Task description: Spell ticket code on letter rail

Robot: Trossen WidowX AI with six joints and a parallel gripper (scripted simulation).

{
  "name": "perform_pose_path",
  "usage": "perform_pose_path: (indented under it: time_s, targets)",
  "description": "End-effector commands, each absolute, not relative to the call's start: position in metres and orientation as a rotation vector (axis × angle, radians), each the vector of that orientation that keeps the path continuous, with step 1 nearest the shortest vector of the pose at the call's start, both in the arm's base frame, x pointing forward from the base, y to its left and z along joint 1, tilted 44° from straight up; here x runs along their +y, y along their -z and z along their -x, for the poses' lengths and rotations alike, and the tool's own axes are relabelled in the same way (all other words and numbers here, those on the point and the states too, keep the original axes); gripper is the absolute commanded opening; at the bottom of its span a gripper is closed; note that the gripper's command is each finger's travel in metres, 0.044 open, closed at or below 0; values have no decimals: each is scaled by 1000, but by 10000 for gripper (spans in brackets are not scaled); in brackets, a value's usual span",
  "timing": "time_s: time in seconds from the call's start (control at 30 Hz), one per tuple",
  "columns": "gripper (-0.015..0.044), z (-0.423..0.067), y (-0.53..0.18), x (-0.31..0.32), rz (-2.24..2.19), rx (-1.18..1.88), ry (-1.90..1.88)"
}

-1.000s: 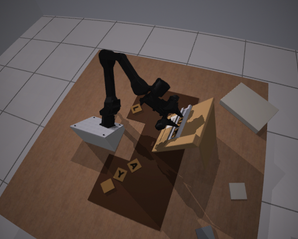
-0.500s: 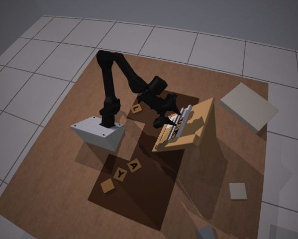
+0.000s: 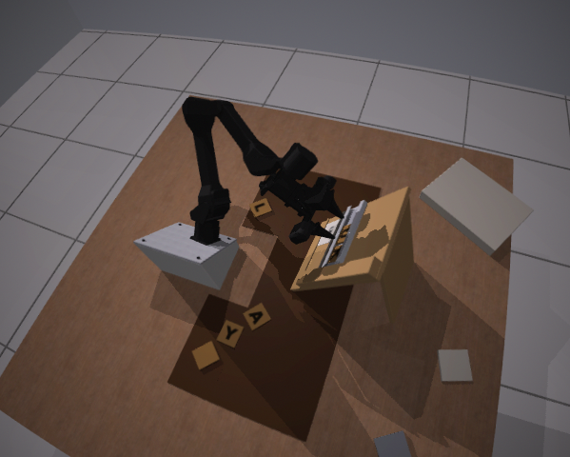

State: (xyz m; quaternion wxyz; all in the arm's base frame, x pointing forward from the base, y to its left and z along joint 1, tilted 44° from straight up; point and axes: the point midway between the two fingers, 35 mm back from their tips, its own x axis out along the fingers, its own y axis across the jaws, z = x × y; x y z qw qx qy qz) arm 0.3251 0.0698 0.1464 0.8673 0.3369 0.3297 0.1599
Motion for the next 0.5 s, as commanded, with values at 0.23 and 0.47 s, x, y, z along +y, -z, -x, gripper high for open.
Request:
perform_pose_path:
  time_s: [0.23,0.47]
  targets:
    - [295,-320,-150,66,-701,690,-339]
    - [295,-317,-152,64,-701,691,-339]
